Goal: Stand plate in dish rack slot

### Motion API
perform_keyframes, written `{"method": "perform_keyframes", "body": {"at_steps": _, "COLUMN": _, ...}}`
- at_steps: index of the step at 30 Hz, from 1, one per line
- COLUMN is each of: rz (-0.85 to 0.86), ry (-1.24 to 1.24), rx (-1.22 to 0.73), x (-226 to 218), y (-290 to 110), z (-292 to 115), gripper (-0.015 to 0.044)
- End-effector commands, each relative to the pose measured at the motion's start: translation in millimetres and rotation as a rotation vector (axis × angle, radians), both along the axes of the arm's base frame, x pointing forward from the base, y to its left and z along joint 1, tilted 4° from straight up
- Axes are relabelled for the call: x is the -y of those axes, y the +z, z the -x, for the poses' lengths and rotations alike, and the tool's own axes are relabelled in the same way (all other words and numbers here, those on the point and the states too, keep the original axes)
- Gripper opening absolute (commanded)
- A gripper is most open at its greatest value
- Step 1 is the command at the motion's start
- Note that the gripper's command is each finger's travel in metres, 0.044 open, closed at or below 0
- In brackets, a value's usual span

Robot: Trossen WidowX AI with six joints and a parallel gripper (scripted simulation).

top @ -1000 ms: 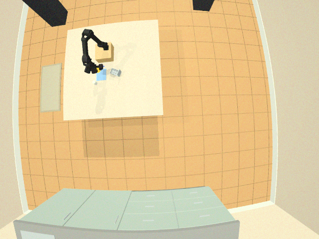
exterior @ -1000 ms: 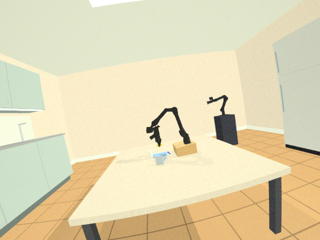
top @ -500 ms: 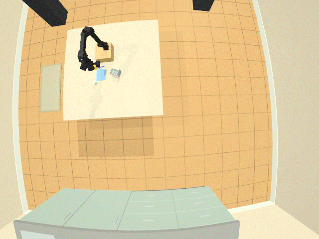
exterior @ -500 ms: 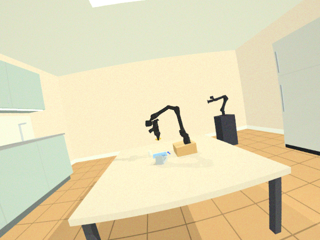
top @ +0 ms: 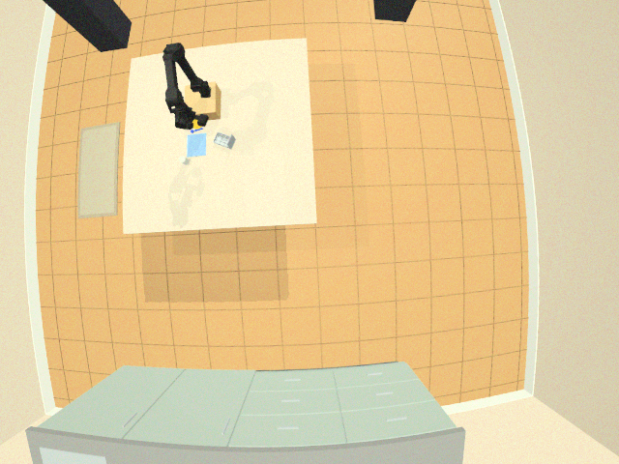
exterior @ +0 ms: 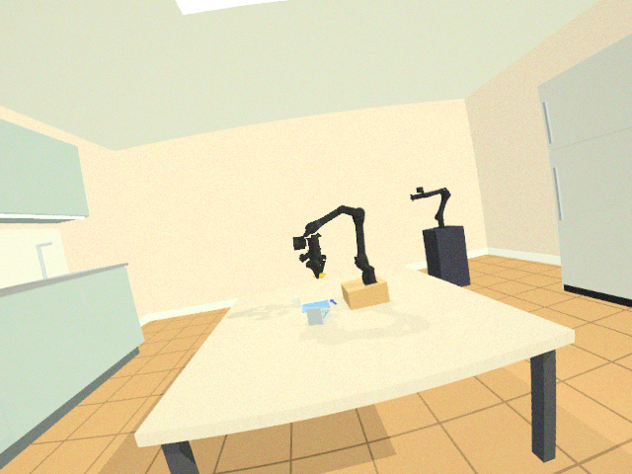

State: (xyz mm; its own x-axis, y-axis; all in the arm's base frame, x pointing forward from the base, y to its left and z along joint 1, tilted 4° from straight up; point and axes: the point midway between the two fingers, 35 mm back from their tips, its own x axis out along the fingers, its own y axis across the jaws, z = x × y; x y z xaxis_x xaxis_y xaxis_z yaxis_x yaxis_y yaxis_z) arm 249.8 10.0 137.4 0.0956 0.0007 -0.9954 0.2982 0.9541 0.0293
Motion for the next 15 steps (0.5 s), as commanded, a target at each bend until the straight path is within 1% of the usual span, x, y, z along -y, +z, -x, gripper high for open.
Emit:
{"method": "perform_keyframes", "body": {"at_steps": 1, "rz": 0.0, "ry": -0.074, "rx": -0.006, "x": -9.2, "y": -3.5, "z": 11.5, "gripper": 0.0}}
{"method": "perform_keyframes", "body": {"at_steps": 7, "rz": -0.011, "ry": -0.058, "rx": -0.008, "x": -10.1, "y": -5.8, "z": 10.5, "gripper": 0.0}}
{"method": "perform_keyframes", "body": {"at_steps": 15, "rz": -0.142, "ry": 0.122, "rx": -0.01, "x": -18.7, "y": -31.3, "z": 0.1, "gripper": 0.0}}
